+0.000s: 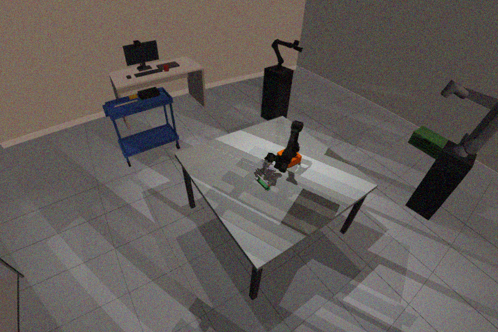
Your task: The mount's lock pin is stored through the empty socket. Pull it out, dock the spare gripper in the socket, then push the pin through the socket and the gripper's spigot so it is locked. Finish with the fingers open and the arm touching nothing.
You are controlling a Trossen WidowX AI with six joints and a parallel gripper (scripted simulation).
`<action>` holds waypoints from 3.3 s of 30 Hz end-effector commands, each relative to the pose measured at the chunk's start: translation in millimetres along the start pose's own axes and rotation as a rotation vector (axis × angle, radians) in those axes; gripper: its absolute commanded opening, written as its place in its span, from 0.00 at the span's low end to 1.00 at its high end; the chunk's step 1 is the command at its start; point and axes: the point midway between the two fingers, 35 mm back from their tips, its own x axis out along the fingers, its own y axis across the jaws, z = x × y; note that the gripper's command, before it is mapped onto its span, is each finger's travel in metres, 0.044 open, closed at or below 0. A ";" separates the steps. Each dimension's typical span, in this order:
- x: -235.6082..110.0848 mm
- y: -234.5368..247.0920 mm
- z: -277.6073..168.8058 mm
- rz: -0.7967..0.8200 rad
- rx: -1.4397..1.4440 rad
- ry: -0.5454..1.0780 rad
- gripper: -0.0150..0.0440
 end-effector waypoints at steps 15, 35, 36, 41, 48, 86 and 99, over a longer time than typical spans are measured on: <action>-21.9 -0.2 -38.1 -0.007 -0.023 0.012 1.00; -44.1 -6.0 -79.3 -0.020 -0.066 0.033 1.00; -45.0 -6.9 -81.0 -0.020 -0.068 0.034 1.00; -47.8 -12.2 -89.2 -0.022 -0.075 0.030 1.00; -52.0 -18.7 -101.3 -0.035 -0.076 -0.003 1.00; -133.2 -76.3 20.3 0.235 -0.267 -0.524 0.56; -66.8 -144.2 81.3 0.411 -0.321 -0.750 0.56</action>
